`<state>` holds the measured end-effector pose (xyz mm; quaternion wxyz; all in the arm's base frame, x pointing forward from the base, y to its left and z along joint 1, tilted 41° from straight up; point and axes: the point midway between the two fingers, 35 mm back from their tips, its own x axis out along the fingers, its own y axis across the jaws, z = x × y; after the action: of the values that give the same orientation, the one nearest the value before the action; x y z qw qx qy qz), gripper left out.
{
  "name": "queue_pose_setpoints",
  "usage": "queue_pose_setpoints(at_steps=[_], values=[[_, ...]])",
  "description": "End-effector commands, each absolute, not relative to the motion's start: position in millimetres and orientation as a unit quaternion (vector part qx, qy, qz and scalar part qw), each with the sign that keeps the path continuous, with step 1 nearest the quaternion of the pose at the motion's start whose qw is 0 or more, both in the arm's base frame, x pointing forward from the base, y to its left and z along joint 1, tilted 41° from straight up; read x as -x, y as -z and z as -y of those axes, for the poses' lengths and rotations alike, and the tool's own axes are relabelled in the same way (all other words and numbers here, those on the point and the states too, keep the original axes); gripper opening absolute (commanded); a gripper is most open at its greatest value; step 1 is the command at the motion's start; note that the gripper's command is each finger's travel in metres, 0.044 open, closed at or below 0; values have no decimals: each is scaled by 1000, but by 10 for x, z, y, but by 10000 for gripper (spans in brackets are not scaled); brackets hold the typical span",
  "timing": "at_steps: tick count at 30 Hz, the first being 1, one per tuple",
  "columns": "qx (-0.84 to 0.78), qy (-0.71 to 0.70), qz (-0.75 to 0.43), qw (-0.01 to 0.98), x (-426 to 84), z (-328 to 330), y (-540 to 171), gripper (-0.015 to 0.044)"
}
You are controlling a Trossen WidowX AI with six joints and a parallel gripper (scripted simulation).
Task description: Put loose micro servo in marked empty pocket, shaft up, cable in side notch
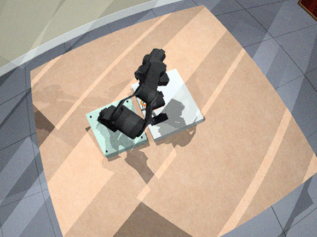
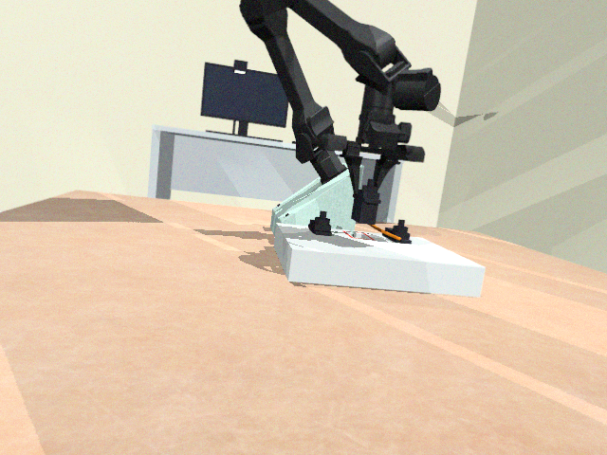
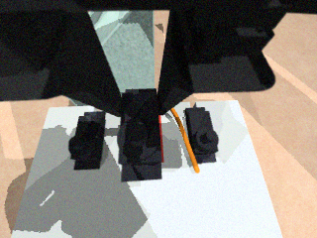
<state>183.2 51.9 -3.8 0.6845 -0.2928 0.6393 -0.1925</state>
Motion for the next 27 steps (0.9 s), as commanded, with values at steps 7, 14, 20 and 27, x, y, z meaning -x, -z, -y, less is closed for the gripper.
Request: queue_pose_setpoints(at_steps=[7,14,20,27], values=[[291,192,-639,686,-1696,-474,62,0],[291,192,-639,686,-1711,-405,146,0],[291,193,-639,686,-1717,-369,188,0],[291,193,-639,686,-1717,-369,188,0]])
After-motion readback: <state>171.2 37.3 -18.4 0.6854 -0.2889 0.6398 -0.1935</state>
